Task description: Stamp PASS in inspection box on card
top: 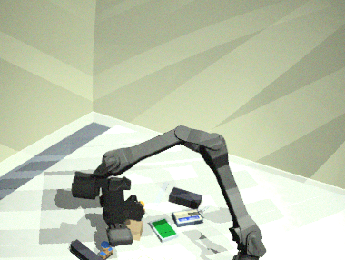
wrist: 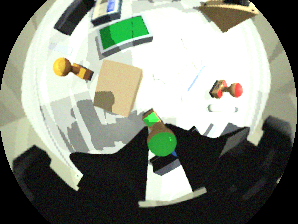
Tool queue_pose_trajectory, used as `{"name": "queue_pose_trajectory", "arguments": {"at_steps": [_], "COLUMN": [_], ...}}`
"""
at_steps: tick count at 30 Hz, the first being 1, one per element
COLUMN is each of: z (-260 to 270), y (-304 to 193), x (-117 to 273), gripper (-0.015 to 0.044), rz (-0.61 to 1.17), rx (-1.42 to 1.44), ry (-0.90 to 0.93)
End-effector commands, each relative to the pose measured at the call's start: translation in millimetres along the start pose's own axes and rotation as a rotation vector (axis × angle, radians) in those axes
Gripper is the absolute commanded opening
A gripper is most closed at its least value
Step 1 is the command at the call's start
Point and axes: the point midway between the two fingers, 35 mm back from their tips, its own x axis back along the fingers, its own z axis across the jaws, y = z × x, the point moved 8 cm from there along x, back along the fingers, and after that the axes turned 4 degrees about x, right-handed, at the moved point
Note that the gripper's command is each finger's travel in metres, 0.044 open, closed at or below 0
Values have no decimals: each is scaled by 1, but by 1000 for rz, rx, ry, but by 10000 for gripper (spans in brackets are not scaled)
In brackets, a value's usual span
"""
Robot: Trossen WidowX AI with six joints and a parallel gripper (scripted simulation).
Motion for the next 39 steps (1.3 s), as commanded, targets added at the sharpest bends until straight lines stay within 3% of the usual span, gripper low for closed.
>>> {"name": "queue_pose_trajectory", "arguments": {"at_steps": [1, 39], "z": [1, 0], "y": [-1, -1], "x": [5, 23], "gripper": [0, 0], "rz": [9, 10], "rx": [-7, -6], "ry": [1, -2]}}
